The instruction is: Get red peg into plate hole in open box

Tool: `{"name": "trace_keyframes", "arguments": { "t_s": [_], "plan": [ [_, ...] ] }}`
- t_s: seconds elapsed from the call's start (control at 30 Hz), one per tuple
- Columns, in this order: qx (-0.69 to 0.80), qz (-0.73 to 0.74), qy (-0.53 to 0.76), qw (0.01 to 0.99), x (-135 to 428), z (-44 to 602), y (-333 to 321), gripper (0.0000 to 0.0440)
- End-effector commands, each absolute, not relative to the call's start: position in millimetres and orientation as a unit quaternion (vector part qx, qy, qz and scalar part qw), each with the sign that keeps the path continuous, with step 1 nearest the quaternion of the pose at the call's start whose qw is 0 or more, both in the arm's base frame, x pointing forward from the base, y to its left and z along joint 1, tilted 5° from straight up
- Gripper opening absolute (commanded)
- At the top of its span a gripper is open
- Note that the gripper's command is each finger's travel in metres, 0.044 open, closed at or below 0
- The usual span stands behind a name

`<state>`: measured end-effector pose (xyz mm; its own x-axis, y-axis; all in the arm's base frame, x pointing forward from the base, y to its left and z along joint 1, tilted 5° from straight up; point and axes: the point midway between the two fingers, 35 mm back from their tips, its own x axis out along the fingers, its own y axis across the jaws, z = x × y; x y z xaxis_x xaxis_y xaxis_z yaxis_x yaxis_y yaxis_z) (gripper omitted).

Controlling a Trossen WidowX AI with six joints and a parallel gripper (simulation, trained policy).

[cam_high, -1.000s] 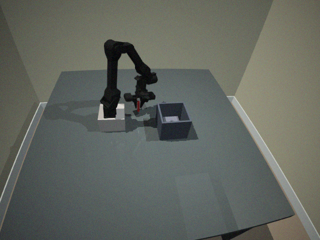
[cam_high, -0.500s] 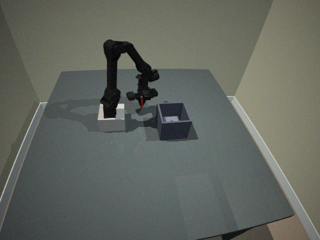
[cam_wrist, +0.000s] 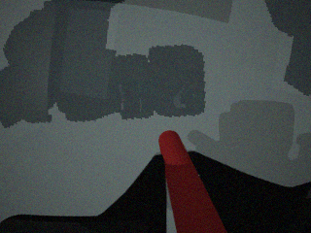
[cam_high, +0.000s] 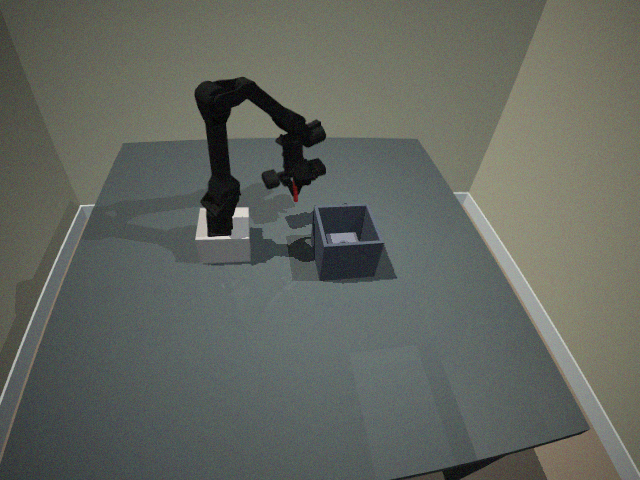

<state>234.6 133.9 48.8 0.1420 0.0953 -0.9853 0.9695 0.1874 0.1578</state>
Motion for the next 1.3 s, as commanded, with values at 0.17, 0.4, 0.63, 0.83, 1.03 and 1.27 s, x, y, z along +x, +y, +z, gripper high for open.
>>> {"name": "trace_keyframes", "arguments": {
  "t_s": [0.17,0.4,0.63,0.83,1.03,1.27],
  "plan": [
    [0.518,-0.361,0.507,0.587,256,85,126,0.0000],
    [0.518,-0.355,0.491,0.603,269,112,108,0.0000],
    [0.514,-0.364,0.476,0.614,280,130,85,0.0000],
    [0.510,-0.376,0.465,0.618,286,136,64,0.0000],
    [0.505,-0.390,0.459,0.619,291,138,44,0.0000],
    [0.498,-0.406,0.457,0.615,294,137,23,0.0000]
  ]
}}
